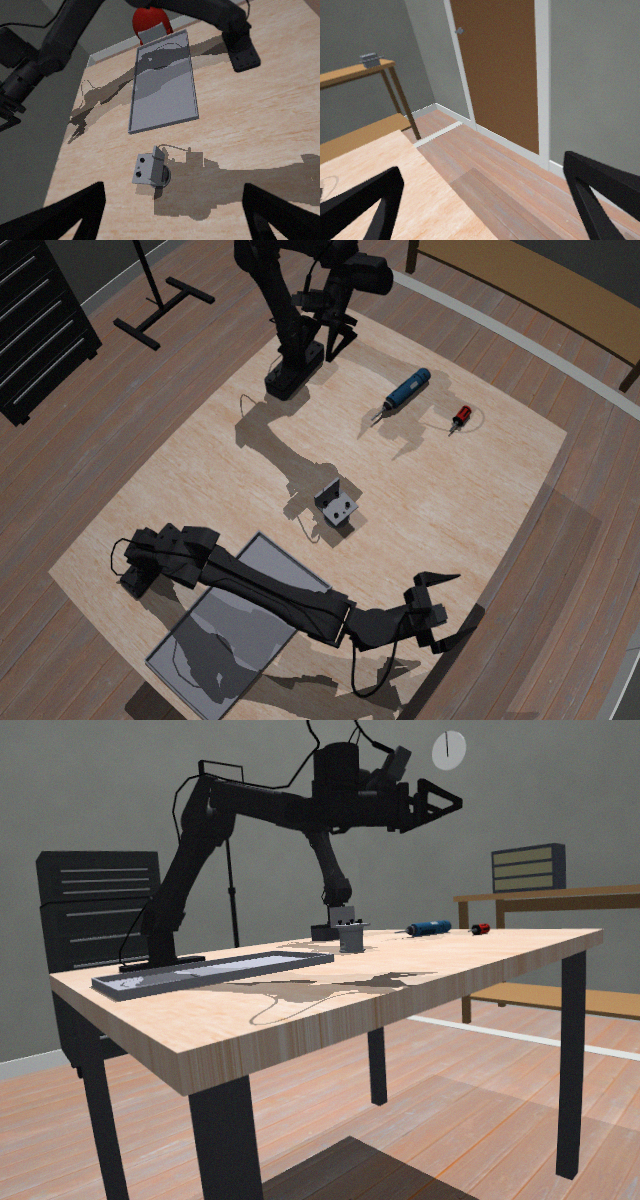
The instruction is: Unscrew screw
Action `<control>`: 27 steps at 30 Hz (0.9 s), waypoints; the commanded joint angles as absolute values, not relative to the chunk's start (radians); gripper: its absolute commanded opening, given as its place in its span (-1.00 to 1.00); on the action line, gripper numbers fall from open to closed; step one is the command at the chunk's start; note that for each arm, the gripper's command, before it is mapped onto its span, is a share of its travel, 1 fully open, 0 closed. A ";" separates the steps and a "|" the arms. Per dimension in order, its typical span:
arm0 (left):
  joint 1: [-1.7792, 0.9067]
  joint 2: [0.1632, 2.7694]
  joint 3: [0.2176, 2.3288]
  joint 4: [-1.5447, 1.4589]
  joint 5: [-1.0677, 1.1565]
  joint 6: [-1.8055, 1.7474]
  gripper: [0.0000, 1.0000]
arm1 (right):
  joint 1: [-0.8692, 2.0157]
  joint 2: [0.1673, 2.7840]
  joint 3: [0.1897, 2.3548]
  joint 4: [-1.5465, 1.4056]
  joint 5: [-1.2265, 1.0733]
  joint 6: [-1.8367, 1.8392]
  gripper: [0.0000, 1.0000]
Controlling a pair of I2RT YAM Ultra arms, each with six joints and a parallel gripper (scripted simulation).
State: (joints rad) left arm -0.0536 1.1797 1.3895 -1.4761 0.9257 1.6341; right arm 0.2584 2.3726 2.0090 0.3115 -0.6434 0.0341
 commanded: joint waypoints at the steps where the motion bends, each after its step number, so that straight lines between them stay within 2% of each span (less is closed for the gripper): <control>1: -0.054 1.178 1.394 -1.474 0.931 1.634 0.65 | 0.259 2.365 2.013 0.314 -0.643 0.034 1.00; 13: -0.054 1.178 1.394 -1.474 0.931 1.634 0.65 | 0.259 2.365 2.013 0.314 -0.643 0.034 1.00; 14: -0.054 1.178 1.394 -1.474 0.931 1.634 0.30 | 0.259 2.365 2.013 0.314 -0.643 0.034 1.00; 27: -0.054 1.178 1.394 -1.474 0.931 1.634 0.30 | 0.259 2.365 2.013 0.314 -0.643 0.034 1.00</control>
